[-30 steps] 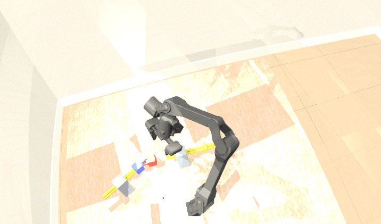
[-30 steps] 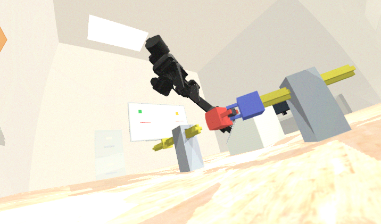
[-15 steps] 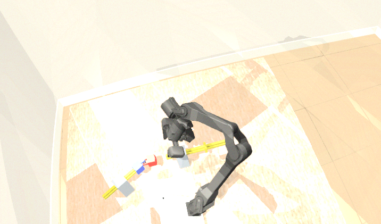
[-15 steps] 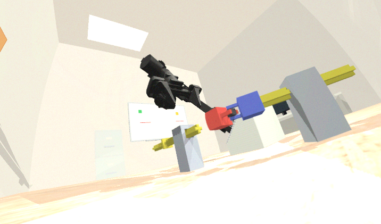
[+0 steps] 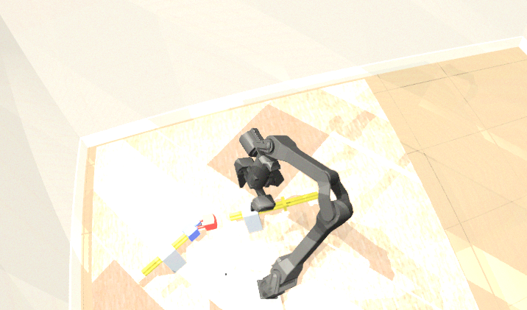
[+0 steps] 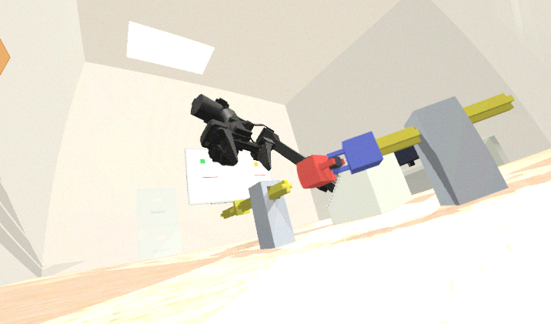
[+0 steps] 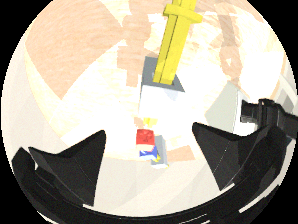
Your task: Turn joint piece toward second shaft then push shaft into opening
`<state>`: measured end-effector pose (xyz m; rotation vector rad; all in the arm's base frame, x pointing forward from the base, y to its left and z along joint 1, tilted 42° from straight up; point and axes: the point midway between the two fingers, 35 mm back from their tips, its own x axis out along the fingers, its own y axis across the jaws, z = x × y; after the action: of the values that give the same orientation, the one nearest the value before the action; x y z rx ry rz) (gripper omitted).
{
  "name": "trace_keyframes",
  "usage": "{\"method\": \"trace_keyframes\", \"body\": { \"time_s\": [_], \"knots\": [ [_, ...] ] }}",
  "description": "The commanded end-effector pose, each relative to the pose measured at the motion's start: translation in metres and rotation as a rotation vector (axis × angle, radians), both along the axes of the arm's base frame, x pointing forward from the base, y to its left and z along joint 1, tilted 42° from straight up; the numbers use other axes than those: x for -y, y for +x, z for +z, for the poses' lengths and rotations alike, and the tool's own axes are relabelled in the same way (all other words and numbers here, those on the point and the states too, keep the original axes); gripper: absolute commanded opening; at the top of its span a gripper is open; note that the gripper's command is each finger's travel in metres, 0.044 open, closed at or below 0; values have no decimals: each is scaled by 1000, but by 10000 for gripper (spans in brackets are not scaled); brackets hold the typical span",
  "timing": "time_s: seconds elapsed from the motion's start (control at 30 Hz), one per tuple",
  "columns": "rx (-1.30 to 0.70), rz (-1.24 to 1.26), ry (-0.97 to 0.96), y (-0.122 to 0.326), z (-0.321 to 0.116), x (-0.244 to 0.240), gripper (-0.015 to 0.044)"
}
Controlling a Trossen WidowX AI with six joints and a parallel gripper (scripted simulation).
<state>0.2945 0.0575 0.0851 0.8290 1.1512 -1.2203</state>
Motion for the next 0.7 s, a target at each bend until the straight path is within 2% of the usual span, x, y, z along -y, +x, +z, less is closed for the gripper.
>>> {"method": "trace_keyframes", "body": {
  "time_s": [0.0, 0.43, 0.67],
  "knots": [
    [-4, 97, -29, 8, 24, 21, 440],
    [-194, 472, -156, 1, 102, 115, 440],
    [-266, 567, -181, -8, 124, 139, 440]
  ]
}}
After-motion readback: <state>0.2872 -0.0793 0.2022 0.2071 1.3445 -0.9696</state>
